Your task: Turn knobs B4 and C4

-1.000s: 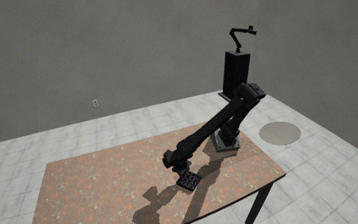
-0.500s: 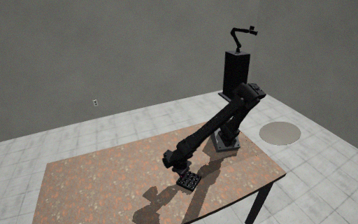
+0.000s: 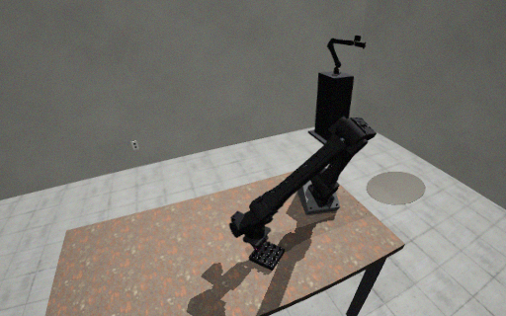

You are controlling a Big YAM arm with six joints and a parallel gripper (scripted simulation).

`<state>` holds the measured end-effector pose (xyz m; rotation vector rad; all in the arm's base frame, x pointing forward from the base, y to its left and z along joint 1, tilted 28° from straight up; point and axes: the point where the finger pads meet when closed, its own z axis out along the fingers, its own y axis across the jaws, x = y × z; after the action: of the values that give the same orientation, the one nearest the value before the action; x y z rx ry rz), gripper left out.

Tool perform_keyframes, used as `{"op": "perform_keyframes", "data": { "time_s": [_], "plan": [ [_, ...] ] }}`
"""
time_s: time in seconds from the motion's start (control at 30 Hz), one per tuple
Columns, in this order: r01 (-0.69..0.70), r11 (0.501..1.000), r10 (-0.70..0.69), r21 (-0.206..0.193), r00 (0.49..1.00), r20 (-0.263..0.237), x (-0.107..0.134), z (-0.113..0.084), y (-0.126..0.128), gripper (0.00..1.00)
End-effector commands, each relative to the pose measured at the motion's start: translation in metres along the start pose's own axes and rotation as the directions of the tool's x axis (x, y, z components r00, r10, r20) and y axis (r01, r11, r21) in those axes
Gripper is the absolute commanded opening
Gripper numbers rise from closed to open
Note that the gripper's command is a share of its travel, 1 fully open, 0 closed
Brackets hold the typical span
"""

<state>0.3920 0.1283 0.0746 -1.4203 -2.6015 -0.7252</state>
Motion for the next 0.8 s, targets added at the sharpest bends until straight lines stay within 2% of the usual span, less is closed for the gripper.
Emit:
{"op": "perform_keyframes", "data": {
  "time_s": [0.0,0.77],
  "plan": [
    [0.010,1.000,-0.010,0.013,1.000,-0.003,0.0007,0.0067,-0.0033,0.08],
    [0.143,0.990,-0.143,0.012,0.990,-0.005,0.0007,0.0066,-0.0032,0.08]
  ]
}}
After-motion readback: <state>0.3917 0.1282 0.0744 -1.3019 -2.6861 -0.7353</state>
